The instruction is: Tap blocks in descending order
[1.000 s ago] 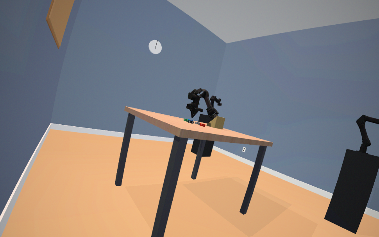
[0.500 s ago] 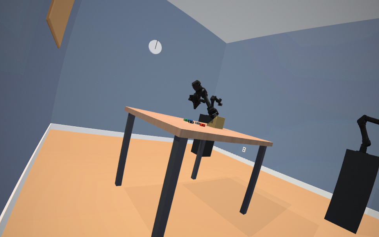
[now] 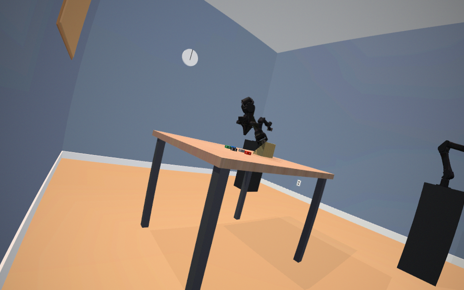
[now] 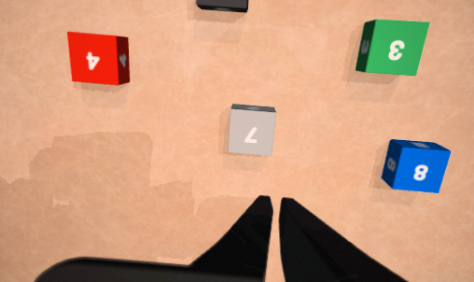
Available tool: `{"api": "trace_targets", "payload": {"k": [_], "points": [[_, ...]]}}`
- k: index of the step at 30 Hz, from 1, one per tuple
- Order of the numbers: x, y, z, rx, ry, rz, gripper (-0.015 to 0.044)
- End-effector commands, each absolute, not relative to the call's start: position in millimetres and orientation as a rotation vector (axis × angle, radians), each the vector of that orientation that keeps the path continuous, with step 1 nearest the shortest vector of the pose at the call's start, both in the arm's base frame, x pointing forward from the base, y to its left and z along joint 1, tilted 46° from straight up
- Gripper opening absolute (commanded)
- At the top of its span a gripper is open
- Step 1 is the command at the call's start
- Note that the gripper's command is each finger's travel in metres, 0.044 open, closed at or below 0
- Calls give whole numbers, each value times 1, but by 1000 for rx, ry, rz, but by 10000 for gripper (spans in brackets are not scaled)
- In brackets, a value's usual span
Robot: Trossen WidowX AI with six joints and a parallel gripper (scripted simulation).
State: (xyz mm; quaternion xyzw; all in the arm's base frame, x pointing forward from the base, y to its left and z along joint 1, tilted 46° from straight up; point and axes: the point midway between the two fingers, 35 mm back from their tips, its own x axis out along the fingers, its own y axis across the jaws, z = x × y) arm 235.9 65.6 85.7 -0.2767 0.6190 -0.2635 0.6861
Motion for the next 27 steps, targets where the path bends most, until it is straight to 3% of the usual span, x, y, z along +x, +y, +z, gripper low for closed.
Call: {"api": "trace_targets", "payload": {"k": [1, 5, 27], "points": [[240, 45, 64, -621, 1393, -596, 20], [241, 11, 34, -624, 1390, -601, 20], [244, -11, 13, -625, 1390, -603, 20]]}}
